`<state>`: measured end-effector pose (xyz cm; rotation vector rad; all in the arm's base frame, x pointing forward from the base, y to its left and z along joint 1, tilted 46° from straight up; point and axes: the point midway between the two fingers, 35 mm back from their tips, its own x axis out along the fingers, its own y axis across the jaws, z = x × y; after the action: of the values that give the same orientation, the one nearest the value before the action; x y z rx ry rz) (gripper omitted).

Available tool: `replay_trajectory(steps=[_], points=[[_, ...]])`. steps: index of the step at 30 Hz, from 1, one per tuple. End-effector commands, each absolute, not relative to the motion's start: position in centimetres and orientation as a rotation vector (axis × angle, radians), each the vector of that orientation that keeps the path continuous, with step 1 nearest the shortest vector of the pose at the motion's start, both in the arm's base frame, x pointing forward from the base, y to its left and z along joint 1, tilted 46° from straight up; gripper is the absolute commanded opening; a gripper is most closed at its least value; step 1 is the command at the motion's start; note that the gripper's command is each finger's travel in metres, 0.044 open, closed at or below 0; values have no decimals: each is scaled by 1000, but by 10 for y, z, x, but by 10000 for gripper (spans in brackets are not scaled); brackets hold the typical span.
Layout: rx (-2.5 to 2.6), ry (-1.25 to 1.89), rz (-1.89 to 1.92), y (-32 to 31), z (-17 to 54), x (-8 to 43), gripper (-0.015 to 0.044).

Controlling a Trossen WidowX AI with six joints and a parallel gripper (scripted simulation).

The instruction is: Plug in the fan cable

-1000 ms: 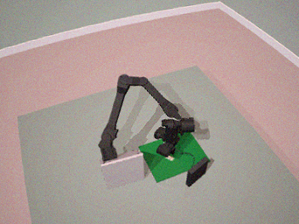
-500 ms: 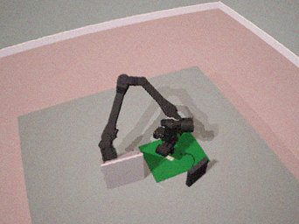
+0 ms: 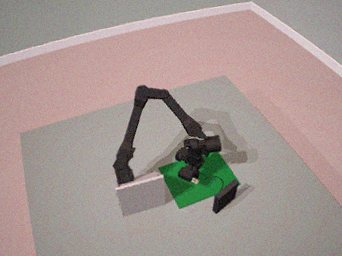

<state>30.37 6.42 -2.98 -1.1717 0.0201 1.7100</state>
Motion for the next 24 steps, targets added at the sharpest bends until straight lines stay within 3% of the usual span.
replay_trajectory(steps=[1, 24], points=[[-1158, 26, 1714, 65, -32, 302, 0], [-1156, 28, 1713, 65, -33, 303, 0]])
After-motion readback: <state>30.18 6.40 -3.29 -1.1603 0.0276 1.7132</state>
